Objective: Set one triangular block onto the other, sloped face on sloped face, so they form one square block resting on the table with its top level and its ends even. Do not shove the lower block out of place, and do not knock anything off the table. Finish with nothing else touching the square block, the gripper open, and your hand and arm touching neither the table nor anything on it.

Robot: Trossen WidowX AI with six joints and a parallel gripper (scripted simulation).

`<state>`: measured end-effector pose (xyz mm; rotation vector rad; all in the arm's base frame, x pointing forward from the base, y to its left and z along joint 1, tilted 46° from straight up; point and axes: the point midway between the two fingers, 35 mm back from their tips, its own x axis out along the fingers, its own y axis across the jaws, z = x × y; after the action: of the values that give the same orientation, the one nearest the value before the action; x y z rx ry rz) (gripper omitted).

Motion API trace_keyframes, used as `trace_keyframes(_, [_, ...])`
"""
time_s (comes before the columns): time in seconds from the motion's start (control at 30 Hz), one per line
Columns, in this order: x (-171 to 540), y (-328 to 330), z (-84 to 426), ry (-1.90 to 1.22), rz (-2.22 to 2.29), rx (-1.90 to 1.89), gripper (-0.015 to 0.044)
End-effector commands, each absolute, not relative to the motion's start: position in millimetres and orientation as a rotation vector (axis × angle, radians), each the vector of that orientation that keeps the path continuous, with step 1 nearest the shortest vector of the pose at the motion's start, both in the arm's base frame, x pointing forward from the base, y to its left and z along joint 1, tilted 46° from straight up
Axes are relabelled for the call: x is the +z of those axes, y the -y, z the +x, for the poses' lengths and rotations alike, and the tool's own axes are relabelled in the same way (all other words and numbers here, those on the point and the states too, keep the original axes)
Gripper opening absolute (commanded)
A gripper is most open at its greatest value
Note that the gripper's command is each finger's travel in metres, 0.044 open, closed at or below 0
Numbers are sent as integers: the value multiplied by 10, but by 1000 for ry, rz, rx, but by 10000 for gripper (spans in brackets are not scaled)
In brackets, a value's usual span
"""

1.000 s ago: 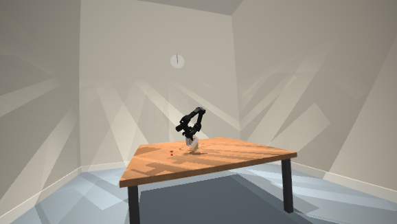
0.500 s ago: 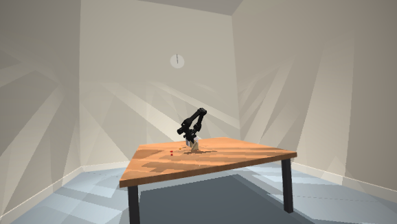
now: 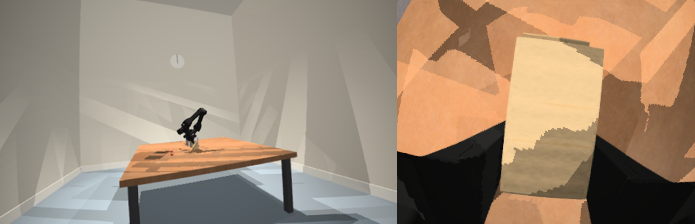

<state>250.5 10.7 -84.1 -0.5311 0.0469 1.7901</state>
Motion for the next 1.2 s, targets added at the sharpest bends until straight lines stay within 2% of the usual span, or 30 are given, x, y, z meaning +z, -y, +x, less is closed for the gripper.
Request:
trace_keyframes(0.0, [-841, -115, 2506, -40, -532, 1786, 0])
trace_keyframes(1.17, [-920, -302, 2460, -39, -530, 1786, 0])
